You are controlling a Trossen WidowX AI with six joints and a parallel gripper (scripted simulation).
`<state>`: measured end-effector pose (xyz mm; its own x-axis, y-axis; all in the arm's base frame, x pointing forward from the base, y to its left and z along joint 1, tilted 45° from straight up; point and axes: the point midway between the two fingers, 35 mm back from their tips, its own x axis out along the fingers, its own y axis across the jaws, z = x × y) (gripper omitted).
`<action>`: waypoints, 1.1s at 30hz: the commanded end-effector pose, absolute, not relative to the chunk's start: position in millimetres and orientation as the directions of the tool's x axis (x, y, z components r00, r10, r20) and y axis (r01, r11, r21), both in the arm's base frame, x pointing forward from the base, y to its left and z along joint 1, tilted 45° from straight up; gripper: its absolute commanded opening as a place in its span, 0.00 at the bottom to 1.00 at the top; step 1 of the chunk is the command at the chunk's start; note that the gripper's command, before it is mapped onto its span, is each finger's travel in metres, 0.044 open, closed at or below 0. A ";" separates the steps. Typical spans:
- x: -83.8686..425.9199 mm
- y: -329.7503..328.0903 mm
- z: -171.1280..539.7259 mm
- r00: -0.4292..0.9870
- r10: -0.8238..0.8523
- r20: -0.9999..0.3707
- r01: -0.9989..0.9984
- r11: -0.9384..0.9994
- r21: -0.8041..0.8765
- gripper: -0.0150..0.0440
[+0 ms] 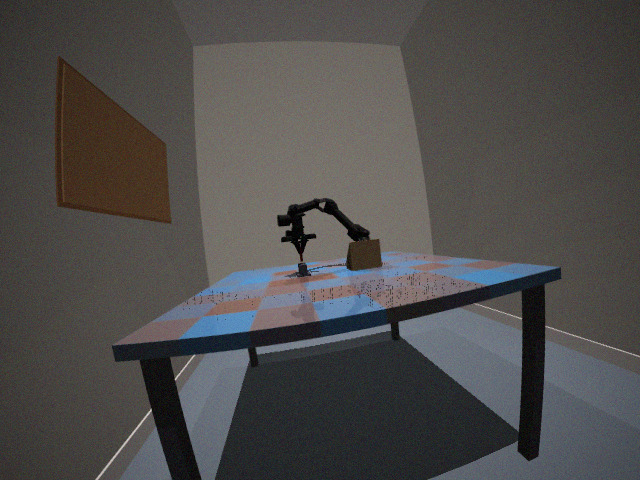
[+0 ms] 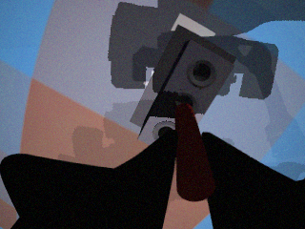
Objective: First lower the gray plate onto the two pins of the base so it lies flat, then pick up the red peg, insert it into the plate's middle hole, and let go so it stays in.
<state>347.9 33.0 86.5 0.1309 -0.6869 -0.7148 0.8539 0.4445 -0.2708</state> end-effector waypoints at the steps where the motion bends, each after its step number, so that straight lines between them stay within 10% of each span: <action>1: 348.2 31.9 85.8 0.132 -0.688 -0.714 0.852 0.446 -0.273 0.25; 33: 350.4 22.3 73.6 0.131 -0.689 -0.713 0.852 0.446 -0.275 0.25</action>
<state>349.9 22.0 74.6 0.1292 -0.6893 -0.7129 0.8519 0.4451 -0.2759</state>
